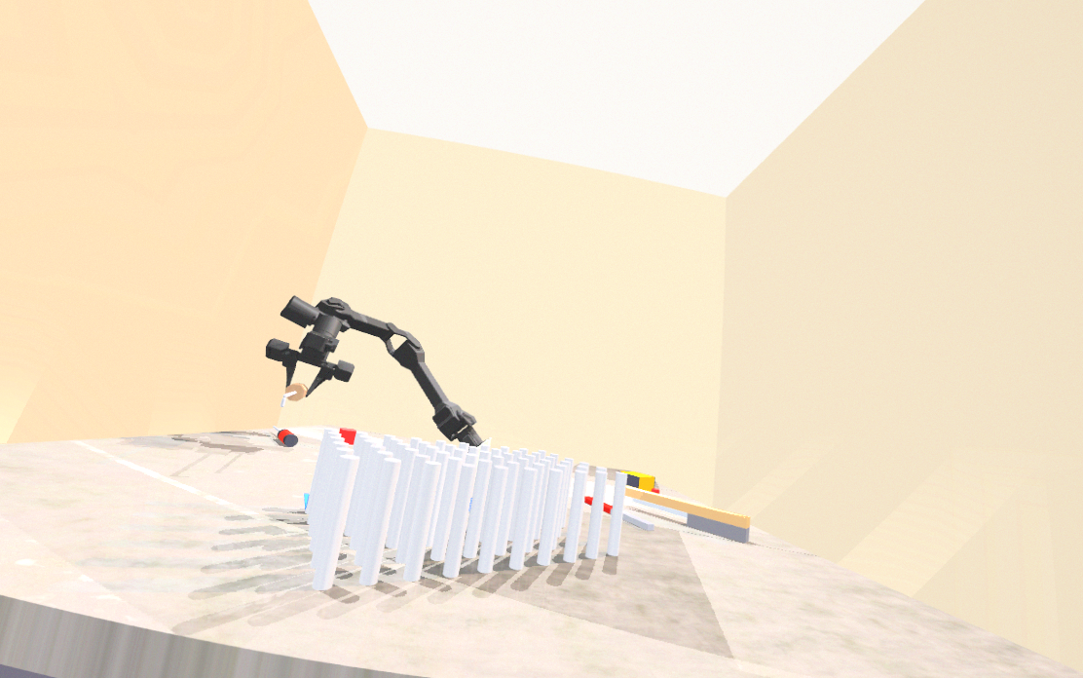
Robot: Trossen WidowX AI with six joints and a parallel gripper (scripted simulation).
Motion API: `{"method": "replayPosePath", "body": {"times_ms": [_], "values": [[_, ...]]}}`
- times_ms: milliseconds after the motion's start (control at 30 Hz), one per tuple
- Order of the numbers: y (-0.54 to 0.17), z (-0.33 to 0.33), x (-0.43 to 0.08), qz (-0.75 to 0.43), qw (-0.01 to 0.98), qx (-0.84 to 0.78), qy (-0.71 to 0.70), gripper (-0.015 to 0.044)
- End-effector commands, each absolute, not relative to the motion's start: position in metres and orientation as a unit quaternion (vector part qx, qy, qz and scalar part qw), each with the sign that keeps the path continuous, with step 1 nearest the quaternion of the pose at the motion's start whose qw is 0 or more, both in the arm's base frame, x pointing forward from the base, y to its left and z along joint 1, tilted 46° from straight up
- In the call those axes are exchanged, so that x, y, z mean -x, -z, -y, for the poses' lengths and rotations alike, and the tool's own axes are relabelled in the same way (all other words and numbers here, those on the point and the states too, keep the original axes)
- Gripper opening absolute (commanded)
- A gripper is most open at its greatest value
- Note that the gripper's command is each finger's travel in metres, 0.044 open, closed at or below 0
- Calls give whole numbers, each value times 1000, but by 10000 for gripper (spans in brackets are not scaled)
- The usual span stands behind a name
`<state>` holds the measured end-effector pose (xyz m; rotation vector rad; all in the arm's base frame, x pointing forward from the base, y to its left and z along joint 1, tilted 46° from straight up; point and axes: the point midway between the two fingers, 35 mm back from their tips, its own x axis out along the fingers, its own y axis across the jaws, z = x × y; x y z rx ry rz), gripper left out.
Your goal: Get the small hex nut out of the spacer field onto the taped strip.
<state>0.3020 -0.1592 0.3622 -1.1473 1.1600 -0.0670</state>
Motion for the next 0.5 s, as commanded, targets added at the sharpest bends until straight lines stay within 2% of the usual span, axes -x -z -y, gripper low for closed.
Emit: {"method": "replayPosePath", "body": {"times_ms": [0, 467], "values": [[-360, 160, -302, -515, 686, 513, 27, 0], [-354, 167, -304, -516, 686, 513, 27, 0]]}}
